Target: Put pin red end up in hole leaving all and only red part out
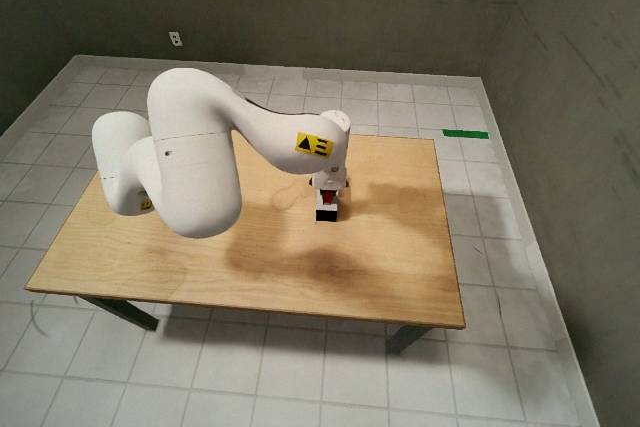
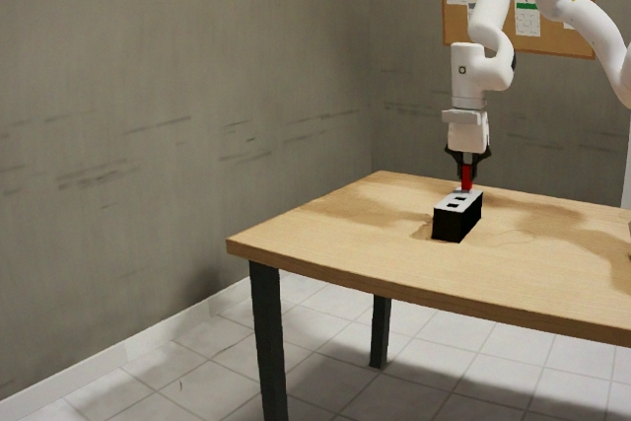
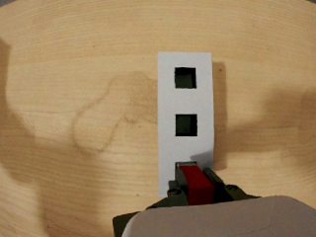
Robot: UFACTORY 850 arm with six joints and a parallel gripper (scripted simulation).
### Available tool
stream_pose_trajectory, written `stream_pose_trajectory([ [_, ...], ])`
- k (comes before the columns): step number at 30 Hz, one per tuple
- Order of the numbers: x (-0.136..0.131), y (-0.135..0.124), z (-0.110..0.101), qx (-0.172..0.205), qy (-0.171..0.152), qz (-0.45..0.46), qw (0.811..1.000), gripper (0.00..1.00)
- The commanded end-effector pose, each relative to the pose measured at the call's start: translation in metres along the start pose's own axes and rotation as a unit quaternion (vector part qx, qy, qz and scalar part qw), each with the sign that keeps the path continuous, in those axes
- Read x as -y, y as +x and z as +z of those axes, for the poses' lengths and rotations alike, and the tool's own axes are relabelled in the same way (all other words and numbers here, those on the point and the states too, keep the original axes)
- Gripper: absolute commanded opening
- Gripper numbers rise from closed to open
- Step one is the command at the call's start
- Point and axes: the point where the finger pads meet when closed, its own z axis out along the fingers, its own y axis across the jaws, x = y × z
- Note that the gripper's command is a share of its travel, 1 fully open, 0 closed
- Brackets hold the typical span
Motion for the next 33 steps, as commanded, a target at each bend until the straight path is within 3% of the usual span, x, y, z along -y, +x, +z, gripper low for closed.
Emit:
stream_pose_trajectory([
  [1,-0.0006,0.0001,-0.0005,0.0,-0.001,0.0,1.0,0.0],
  [33,-0.0012,-0.0009,0.0034,0.0,-0.001,0.0,1.0,0.0],
])
